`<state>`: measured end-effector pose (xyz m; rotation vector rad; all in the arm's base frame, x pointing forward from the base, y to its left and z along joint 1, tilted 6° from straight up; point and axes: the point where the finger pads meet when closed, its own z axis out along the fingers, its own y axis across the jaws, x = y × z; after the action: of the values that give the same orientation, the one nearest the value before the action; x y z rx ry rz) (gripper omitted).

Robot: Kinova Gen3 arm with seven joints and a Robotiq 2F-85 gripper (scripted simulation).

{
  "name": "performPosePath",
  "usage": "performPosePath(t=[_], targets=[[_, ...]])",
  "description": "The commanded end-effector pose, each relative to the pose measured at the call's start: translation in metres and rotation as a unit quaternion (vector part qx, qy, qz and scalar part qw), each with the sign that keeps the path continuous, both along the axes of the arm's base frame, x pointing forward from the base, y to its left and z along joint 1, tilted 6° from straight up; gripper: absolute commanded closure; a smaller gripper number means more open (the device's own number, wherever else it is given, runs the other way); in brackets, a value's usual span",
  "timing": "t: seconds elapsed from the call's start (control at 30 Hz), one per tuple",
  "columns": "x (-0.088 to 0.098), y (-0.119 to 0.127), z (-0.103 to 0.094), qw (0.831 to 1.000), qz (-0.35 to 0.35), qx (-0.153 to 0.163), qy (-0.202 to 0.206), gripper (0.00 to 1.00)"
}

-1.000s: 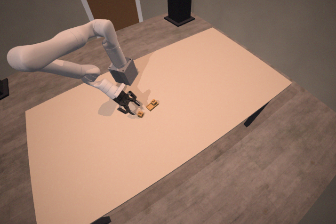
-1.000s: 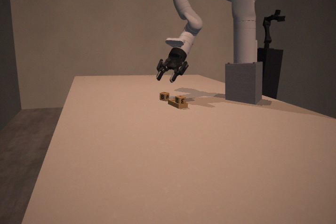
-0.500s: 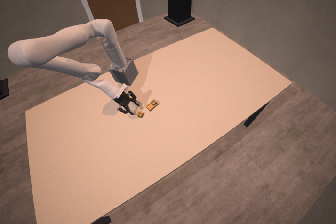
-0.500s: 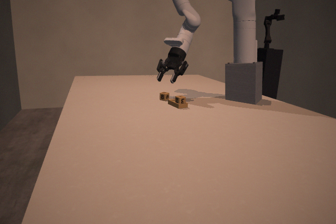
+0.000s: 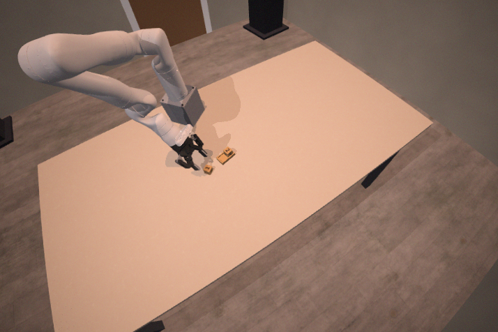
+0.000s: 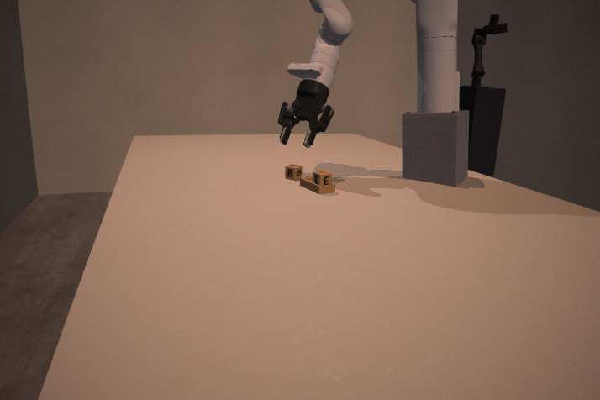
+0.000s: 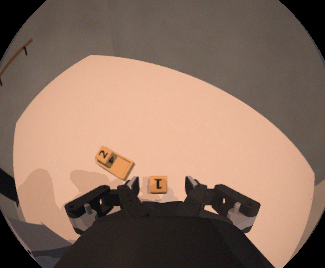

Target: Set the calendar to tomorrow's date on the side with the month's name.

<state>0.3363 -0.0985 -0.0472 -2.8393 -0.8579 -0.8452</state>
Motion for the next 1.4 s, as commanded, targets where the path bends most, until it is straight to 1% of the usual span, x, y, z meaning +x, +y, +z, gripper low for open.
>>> performPosePath(t=[0.0, 0.43, 0.57, 0.83, 0.9, 1.13, 1.37], targets=[[0.0028, 0.0058, 0.0051, 1.000, 0.003, -0.005, 0.007, 0.33], [0.0026, 0.0069, 0.0044, 1.000, 0.001, -0.008, 0.014, 0.33], [0.0037, 0.0048, 0.0038, 1.000, 0.001, -0.015, 0.021, 0.33], [0.0027, 0.0020, 0.0005, 0.997, 0.001, -0.043, 0.065, 0.33], [0.0027, 0.0020, 0.0005, 0.997, 0.001, -0.043, 0.065, 0.33], [0.0055, 0.0058, 0.0036, 0.992, -0.004, -0.067, 0.103, 0.33], [0.0076, 0.0075, 0.0077, 0.990, -0.012, -0.076, 0.119, 0.33]])
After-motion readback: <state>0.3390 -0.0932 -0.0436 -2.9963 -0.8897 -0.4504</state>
